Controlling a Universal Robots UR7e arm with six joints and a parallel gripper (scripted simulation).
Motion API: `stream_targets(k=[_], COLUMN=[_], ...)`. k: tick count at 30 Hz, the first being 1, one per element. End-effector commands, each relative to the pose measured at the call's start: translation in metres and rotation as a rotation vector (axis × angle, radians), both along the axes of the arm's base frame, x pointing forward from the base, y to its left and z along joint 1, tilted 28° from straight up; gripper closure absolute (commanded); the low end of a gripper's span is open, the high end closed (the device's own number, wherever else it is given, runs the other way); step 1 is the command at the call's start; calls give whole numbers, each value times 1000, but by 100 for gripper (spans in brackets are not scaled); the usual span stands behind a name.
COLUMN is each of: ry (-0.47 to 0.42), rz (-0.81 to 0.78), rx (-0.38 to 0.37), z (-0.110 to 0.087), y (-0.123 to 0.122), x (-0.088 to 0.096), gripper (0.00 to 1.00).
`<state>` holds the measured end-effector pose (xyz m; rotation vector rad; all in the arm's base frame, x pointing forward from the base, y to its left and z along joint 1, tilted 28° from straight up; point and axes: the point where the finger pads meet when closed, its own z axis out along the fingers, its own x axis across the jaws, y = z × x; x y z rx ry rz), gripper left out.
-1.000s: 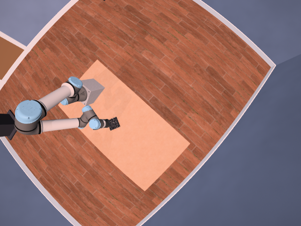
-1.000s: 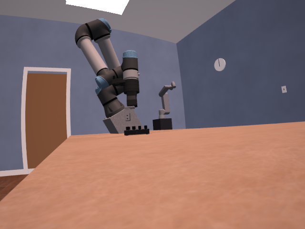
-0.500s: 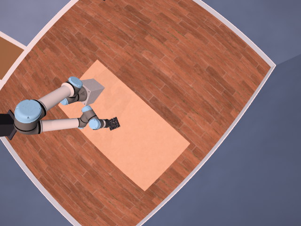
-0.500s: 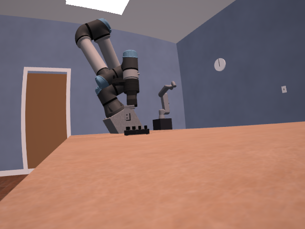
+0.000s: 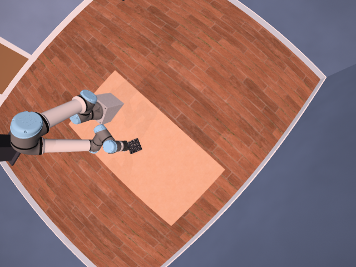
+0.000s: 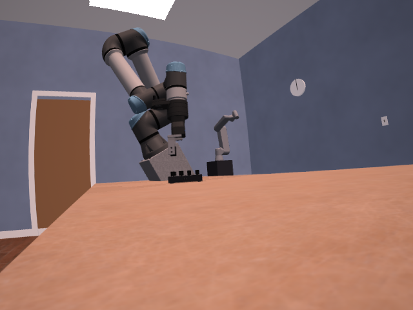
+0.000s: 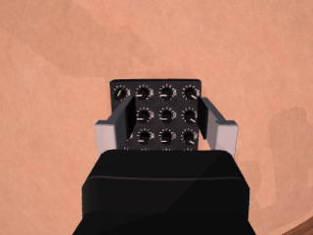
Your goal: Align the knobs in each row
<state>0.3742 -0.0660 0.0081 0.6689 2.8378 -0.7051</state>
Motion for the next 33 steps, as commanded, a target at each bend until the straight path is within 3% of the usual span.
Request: stream_targets(k=[1,12,21,33], ry=[1,1,1,1], rz=[-1,-1,-1,-1], rx=[0,0,0,0], z=[19,64,77,78], y=[10,34,41,42], x=[0,-2,-2,-2], gripper=[0,0,0,0])
